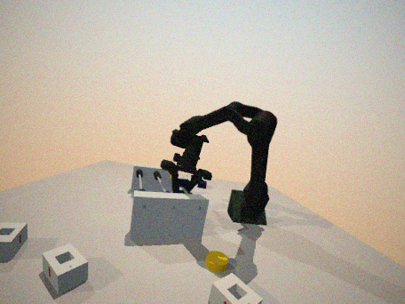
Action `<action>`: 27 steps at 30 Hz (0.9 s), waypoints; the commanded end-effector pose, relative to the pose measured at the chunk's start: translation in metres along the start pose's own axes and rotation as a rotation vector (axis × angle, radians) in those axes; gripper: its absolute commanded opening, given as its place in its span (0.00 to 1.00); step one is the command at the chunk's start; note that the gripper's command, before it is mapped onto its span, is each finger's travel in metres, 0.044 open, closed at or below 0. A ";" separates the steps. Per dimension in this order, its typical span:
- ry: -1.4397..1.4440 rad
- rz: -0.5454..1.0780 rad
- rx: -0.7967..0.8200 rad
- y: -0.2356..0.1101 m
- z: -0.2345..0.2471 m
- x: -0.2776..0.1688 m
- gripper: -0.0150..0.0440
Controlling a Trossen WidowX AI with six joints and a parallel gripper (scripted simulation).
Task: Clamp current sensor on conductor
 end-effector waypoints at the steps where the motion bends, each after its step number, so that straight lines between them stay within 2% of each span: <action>1: 0.001 0.000 -0.001 0.000 0.000 0.000 0.70; 17: 0.001 0.000 -0.001 0.000 0.000 0.000 0.70; 24: 0.001 0.000 -0.001 0.000 0.000 0.000 1.00; 27: 0.001 0.000 -0.001 0.000 0.000 0.000 1.00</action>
Point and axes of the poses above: the point midway between the two fingers, 35 mm back from their tips, its own y axis out along the fingers, its own z axis across the jaws, x = y × z, the point moved 10 cm from there along -y, back along the fingers, and after that the axes turned 15 degrees about -y, right-handed, at the moved point
